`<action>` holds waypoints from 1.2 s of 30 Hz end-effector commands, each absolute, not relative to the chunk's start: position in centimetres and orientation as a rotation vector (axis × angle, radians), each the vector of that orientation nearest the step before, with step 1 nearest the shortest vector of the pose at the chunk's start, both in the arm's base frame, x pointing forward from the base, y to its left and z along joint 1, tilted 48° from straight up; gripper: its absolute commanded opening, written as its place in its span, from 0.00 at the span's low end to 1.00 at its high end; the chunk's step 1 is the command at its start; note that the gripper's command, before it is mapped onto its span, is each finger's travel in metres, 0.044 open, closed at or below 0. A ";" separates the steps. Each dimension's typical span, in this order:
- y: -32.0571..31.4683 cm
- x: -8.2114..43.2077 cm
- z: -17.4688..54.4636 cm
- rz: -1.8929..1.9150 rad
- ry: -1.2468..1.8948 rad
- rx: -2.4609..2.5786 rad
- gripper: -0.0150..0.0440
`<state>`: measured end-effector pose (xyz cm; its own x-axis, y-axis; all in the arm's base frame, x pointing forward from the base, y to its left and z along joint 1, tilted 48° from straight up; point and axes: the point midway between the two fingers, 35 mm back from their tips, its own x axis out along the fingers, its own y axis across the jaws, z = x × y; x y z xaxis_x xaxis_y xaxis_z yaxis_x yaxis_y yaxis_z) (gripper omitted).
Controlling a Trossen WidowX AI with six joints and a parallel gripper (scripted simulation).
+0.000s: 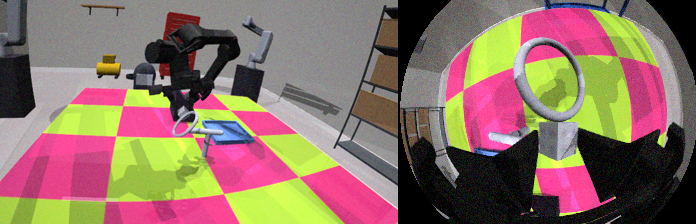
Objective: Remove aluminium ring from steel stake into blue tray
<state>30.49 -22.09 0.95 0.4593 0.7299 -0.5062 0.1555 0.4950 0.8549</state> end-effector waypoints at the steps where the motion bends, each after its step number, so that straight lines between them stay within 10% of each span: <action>1: -22.1 30.2 1.6 0.461 1.010 0.951 0.25; 36: -19.5 27.1 3.6 0.596 0.659 0.313 0.25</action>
